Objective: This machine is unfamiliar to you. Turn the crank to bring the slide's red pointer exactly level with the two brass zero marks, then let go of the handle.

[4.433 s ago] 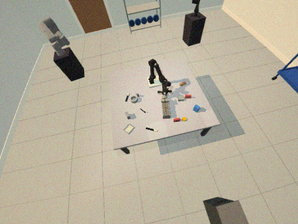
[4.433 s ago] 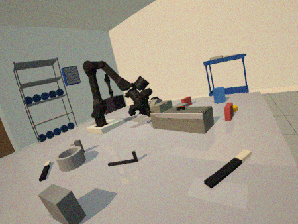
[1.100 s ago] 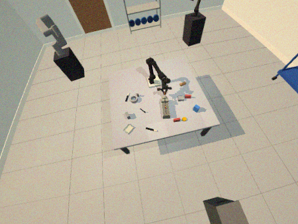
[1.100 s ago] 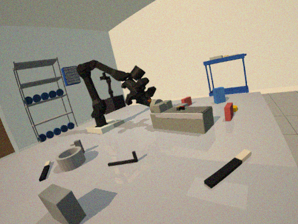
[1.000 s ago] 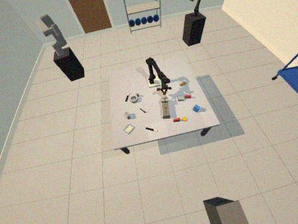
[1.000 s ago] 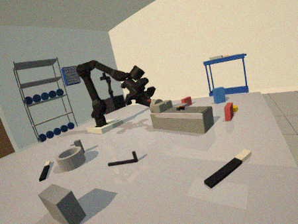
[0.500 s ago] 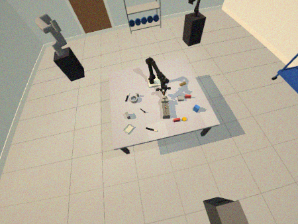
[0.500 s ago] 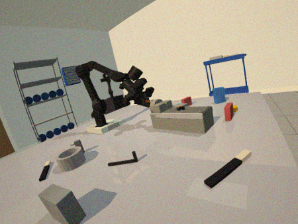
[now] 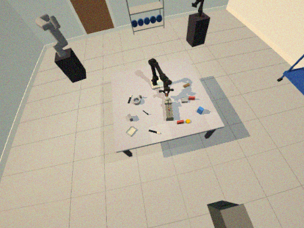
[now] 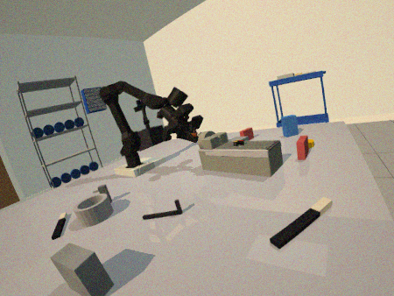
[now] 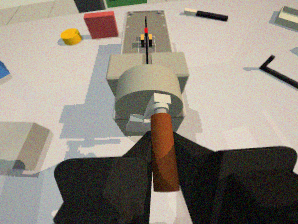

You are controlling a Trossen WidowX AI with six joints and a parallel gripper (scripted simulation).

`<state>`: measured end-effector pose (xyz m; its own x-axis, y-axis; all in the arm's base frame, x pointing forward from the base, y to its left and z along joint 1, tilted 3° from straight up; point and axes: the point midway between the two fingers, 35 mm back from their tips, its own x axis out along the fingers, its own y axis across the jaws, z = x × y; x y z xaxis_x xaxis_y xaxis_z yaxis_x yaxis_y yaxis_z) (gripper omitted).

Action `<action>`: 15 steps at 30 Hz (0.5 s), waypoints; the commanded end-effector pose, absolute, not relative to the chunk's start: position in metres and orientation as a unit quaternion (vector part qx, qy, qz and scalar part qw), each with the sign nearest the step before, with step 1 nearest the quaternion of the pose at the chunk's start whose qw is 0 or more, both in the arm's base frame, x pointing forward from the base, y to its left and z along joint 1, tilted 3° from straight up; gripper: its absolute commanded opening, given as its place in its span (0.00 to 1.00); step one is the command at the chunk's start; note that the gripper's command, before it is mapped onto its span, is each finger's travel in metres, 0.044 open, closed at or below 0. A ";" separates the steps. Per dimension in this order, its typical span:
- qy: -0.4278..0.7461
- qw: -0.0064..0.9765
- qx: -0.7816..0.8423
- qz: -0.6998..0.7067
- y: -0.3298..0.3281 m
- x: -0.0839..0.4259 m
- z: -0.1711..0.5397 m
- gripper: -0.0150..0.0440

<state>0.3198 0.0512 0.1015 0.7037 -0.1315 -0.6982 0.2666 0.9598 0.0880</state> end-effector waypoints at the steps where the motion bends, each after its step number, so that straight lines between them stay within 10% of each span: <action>1: 0.371 0.916 0.088 -0.122 0.043 0.317 0.098 0.25; 15: 0.371 0.916 0.088 -0.122 0.041 0.317 0.095 0.25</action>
<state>0.3190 0.0487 0.0992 0.7046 -0.1334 -0.6970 0.2670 0.9598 0.0863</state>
